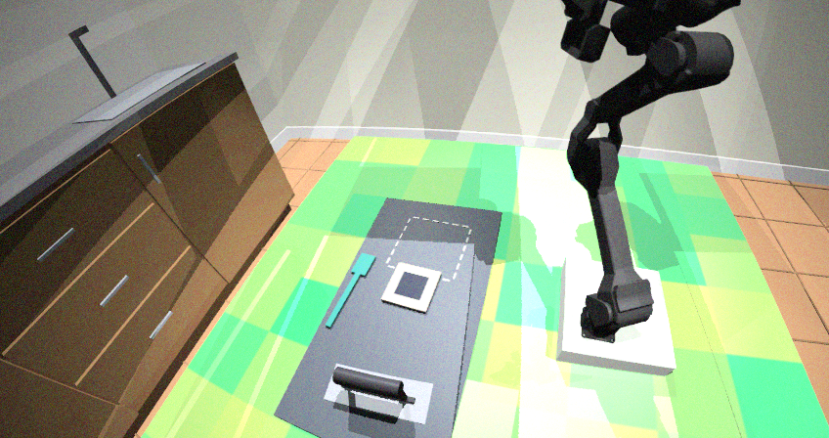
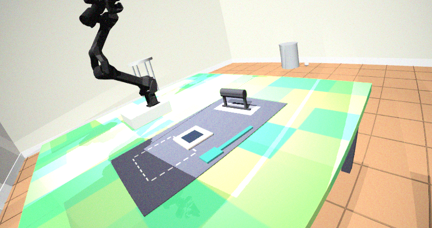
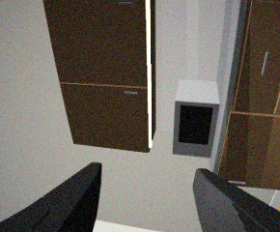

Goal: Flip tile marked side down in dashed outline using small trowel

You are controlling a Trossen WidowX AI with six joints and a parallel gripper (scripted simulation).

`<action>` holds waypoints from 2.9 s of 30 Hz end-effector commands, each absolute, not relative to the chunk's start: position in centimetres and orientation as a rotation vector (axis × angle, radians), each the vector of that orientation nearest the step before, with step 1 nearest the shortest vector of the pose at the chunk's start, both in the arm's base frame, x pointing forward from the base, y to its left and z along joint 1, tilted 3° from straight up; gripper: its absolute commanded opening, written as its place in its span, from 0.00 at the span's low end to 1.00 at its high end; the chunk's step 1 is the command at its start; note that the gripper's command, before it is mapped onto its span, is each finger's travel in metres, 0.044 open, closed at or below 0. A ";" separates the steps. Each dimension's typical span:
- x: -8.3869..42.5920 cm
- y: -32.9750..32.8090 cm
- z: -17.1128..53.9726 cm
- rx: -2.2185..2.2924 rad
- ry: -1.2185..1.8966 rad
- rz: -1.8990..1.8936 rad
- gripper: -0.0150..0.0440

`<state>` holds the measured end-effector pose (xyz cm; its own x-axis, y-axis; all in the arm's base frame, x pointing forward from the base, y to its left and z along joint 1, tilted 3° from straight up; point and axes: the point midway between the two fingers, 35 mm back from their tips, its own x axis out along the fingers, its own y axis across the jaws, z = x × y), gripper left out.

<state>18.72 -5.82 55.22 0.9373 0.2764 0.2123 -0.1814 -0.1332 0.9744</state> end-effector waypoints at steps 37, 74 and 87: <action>11.6 11.6 64.3 0.872 -0.447 0.506 0.71; 23.3 32.7 53.3 0.132 -0.194 0.541 0.71; 30.4 35.0 43.8 -0.122 0.070 0.525 0.71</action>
<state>28.88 34.53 46.28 0.8645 0.5021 -0.0218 -0.5024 0.8624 -0.0625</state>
